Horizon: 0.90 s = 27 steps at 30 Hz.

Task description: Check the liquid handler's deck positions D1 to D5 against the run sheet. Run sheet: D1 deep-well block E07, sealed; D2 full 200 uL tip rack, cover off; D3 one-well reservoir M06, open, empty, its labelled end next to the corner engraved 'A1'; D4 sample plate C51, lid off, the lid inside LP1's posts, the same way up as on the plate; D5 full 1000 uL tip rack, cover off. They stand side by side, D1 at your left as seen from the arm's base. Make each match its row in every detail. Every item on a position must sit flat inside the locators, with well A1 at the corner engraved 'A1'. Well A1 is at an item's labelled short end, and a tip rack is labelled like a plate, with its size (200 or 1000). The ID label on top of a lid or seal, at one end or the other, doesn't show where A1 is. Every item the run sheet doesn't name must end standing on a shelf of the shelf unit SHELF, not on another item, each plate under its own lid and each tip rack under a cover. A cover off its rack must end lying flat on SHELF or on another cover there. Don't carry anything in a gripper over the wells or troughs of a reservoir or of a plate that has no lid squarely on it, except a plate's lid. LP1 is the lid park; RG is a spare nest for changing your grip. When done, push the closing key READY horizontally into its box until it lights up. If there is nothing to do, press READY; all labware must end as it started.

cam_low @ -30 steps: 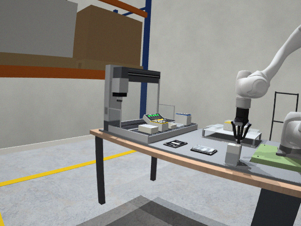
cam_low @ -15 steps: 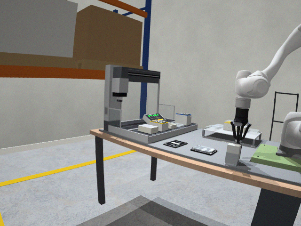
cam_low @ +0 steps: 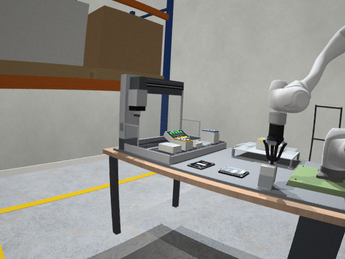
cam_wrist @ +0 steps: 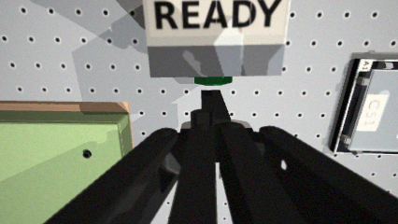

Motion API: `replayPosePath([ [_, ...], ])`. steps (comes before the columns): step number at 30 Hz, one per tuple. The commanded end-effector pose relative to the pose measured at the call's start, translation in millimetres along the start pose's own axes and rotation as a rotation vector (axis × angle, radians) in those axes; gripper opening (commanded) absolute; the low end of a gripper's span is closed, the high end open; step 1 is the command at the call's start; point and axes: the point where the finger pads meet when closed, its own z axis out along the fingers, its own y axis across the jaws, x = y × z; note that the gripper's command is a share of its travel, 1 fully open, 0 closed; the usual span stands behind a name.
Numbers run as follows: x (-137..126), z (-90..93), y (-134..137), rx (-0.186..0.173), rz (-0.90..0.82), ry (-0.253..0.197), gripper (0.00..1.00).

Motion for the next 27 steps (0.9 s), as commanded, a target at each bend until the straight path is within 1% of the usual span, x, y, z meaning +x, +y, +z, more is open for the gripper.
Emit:
replayPosePath([
  [1,5.5,-0.3,0.3,0.000,0.000,0.001,0.10],
  [27,14.5,-0.4,0.3,0.000,0.000,0.001,0.10],
])
